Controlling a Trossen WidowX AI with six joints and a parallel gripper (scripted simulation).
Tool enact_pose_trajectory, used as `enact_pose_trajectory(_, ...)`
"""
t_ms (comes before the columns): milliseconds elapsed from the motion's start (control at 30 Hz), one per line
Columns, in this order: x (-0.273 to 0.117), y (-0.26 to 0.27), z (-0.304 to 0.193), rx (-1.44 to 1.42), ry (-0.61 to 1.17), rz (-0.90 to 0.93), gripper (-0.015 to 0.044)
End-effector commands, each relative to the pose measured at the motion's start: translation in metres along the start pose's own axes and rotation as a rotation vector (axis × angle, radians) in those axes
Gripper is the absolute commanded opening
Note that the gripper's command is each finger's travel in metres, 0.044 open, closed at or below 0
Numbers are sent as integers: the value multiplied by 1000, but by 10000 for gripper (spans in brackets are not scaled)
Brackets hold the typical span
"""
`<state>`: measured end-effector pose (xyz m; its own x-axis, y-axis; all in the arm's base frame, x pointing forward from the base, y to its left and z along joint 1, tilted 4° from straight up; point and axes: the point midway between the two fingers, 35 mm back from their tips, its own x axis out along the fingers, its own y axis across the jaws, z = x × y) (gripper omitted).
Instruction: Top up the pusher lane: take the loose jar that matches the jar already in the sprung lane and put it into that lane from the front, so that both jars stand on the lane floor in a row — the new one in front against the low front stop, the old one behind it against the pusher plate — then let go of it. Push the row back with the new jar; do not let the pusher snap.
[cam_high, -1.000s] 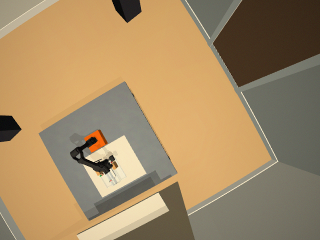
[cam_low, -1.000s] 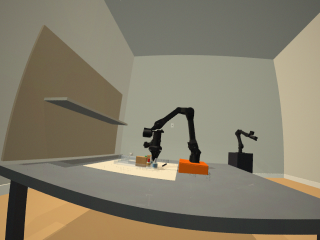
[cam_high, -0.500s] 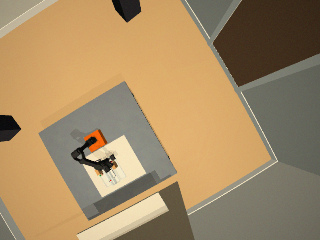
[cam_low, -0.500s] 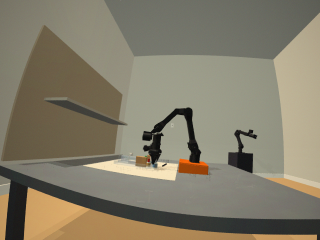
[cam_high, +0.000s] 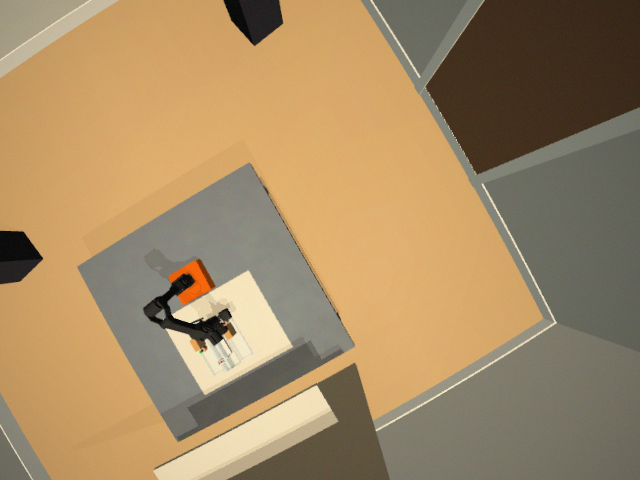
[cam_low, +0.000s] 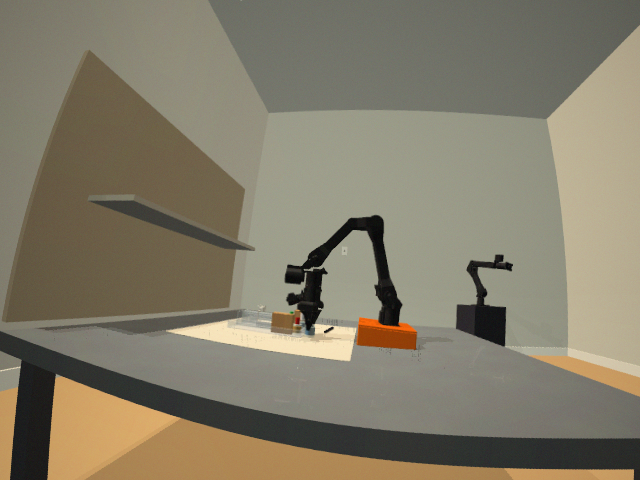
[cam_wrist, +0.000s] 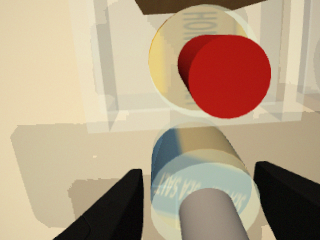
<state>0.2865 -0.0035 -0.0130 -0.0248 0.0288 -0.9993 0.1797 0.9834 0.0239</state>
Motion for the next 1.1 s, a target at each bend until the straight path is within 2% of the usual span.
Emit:
enact_pose_trajectory(0,2,0,-2,0,6,3,138)
enact_pose_trajectory(133,2,0,-2,0,6,3,111)
enact_pose_trajectory(267,-2,1,-2,-3,10,7,6)
enact_pose_trajectory(300,-4,1,-1,-6,12,9,0)
enact_pose_trajectory(500,-25,2,1,-22,29,28,0)
enact_pose_trajectory(667,-21,16,-19,-94,93,32,0)
enact_pose_trajectory(1067,-87,6,5,-24,20,11,0)
